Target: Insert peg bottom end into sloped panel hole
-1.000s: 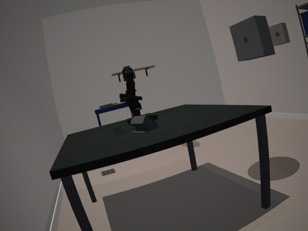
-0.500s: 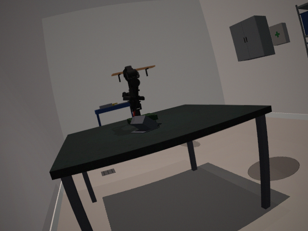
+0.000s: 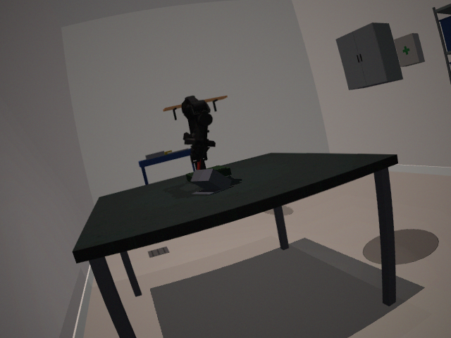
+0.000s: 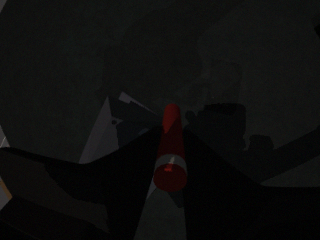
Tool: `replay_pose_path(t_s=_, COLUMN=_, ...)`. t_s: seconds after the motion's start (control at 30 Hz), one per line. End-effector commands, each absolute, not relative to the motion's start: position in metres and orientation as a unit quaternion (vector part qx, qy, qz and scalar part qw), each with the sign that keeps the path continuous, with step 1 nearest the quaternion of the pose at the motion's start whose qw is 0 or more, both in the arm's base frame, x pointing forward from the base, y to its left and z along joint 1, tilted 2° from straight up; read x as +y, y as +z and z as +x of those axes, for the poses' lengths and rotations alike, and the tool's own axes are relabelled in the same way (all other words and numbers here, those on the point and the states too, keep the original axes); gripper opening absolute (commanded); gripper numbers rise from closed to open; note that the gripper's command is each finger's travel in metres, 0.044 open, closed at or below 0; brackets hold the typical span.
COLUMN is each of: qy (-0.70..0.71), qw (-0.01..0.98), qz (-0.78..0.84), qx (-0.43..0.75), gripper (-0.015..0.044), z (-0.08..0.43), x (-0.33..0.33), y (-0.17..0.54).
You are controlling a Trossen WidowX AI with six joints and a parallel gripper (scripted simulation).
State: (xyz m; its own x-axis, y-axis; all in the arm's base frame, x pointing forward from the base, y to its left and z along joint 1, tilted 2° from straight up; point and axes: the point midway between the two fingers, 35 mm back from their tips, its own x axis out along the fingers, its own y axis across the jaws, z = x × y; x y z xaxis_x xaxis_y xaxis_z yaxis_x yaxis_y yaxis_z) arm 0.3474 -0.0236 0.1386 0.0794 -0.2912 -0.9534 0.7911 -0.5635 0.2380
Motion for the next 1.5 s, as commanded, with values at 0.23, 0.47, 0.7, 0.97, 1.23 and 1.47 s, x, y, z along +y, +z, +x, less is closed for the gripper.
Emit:
replay_pose_path(t_s=0.23, qy=-0.644, qw=0.440, qz=0.596, qx=0.190, gripper=0.0000, z=0.354, x=-0.012, y=0.140)
replay_pose_path(t_s=0.47, qy=-0.641, qw=0.453, qz=0.593, qx=0.180, gripper=0.0000, z=0.358, x=-0.004, y=0.142)
replay_pose_path(t_s=0.7, qy=-0.637, qw=0.467, qz=0.590, qx=0.169, gripper=0.0000, z=0.361, x=0.004, y=0.144)
replay_pose_path(t_s=0.97, qy=-0.631, qw=0.482, qz=0.588, qx=0.157, gripper=0.0000, z=0.364, x=0.014, y=0.146)
replay_pose_path(t_s=1.23, qy=-0.623, qw=0.497, qz=0.586, qx=0.145, gripper=0.0000, z=0.368, x=0.024, y=0.148)
replay_pose_path(t_s=1.47, qy=-0.616, qw=0.510, qz=0.585, qx=0.134, gripper=0.0000, z=0.370, x=0.034, y=0.150)
